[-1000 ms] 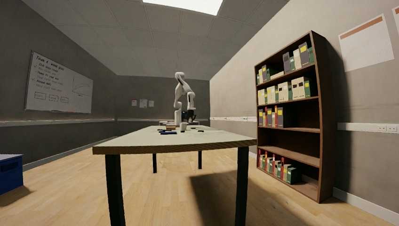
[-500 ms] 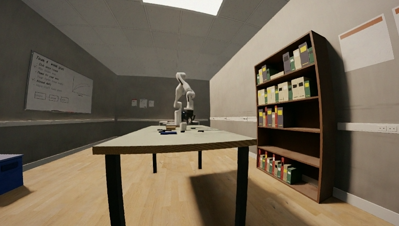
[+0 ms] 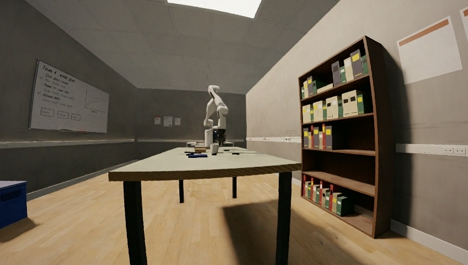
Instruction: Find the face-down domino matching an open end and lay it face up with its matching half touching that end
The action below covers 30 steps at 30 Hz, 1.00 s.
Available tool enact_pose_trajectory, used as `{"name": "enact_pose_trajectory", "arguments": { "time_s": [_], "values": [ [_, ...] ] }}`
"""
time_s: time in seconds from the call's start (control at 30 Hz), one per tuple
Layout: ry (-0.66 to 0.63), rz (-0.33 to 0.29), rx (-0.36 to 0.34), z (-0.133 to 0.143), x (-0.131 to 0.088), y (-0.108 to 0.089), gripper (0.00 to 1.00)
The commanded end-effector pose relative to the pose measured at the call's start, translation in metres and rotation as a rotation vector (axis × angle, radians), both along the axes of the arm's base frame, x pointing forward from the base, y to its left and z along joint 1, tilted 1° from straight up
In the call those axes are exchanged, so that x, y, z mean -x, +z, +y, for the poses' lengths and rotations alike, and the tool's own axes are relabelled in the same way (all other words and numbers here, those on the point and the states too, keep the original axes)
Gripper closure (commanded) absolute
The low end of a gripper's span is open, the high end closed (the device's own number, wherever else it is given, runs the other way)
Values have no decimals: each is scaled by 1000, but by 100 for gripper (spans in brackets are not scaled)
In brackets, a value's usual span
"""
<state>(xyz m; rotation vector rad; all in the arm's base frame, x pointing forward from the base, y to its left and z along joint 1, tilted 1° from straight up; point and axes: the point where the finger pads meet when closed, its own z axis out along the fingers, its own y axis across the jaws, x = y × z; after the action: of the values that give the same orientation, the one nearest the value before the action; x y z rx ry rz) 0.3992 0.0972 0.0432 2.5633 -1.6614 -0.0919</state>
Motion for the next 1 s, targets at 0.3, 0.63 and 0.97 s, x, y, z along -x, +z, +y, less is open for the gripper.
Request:
{"name": "enact_pose_trajectory", "arguments": {
  "time_s": [0.3, 0.63, 0.97],
  "values": [
    [-647, -23, 64, -18, -40, 1, 51],
    [-1031, -40, 91, -29, -65, 4, 51],
    [-1380, -57, 109, -40, -88, 8, 51]
  ]
}}
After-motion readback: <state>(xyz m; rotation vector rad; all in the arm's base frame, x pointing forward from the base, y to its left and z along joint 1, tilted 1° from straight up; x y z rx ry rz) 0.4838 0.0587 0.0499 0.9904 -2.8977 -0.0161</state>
